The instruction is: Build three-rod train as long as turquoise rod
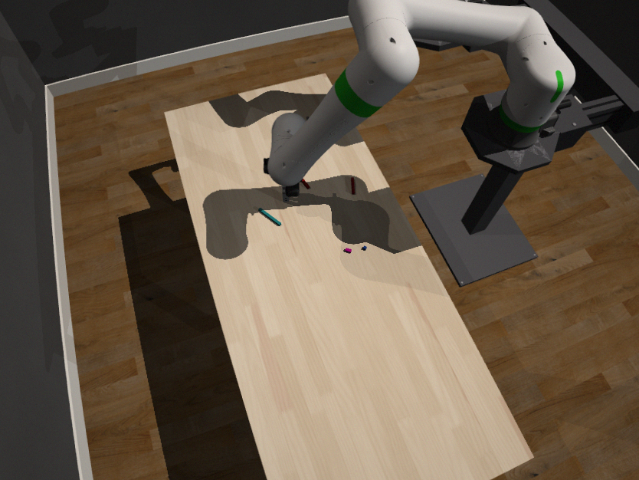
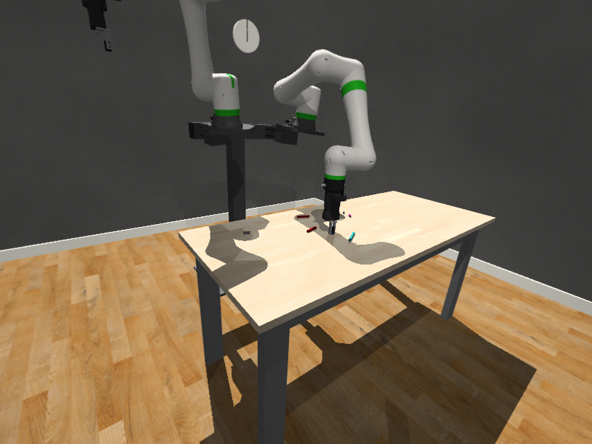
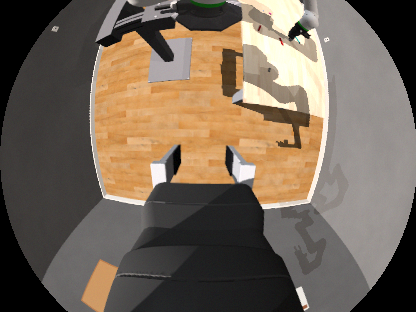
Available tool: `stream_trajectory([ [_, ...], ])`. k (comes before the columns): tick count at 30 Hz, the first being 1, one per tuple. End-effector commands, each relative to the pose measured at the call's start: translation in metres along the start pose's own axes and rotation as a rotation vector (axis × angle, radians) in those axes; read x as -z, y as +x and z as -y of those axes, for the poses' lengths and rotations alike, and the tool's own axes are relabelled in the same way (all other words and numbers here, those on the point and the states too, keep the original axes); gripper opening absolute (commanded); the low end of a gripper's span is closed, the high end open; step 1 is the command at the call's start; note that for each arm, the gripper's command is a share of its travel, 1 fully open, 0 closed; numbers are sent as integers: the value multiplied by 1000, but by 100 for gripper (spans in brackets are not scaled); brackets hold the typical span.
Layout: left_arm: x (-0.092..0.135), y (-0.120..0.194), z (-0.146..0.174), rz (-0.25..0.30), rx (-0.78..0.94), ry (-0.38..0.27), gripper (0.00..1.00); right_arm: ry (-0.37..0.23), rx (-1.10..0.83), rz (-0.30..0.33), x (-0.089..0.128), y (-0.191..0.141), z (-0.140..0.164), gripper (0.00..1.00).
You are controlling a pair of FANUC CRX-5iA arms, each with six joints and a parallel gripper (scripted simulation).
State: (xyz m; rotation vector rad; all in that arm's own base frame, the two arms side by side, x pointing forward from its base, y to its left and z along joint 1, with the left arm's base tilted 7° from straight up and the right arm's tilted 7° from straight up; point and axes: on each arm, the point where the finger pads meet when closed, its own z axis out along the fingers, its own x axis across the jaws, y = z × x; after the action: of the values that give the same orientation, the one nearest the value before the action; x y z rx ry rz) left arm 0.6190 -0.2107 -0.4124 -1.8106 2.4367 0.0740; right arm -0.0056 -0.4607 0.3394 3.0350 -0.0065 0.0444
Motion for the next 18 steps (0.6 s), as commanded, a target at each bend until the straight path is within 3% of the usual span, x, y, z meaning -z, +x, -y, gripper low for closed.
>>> stream_trajectory([
  [1,1,0,1,0,0,2,24,-2,0,0,1,0,0,100],
  [13,1,0,1,0,0,2,24,-2,0,0,1,0,0,100],
  [14,1,0,1,0,0,2,30,-2,0,0,1,0,0,100],
  [18,1,0,1,0,0,2,36,-2,0,0,1,0,0,100],
])
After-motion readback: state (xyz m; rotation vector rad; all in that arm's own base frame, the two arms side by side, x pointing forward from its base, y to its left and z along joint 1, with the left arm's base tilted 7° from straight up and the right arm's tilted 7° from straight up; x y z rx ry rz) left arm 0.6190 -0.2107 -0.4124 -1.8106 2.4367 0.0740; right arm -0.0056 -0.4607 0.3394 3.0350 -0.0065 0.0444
